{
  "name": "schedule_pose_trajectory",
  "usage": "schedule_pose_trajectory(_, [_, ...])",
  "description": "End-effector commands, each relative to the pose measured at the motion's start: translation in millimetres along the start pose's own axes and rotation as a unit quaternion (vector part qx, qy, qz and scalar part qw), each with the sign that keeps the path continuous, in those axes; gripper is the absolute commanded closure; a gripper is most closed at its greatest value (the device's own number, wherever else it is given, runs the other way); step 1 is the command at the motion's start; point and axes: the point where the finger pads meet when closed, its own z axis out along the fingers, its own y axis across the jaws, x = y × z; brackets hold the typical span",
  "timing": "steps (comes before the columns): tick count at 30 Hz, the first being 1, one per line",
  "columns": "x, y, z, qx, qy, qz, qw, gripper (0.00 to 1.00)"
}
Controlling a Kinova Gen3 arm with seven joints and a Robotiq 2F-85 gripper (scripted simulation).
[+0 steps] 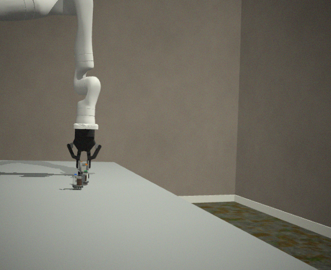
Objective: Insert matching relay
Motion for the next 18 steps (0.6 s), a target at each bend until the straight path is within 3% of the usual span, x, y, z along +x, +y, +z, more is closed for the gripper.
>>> schedule_pose_trajectory(1, [-0.2, -0.2, 0.4, 0.000, 0.000, 0.000, 1.000, 1.00])
schedule_pose_trajectory(18, [-0.2, -0.2, 3.9, 0.000, 0.000, 0.000, 1.000, 1.00])
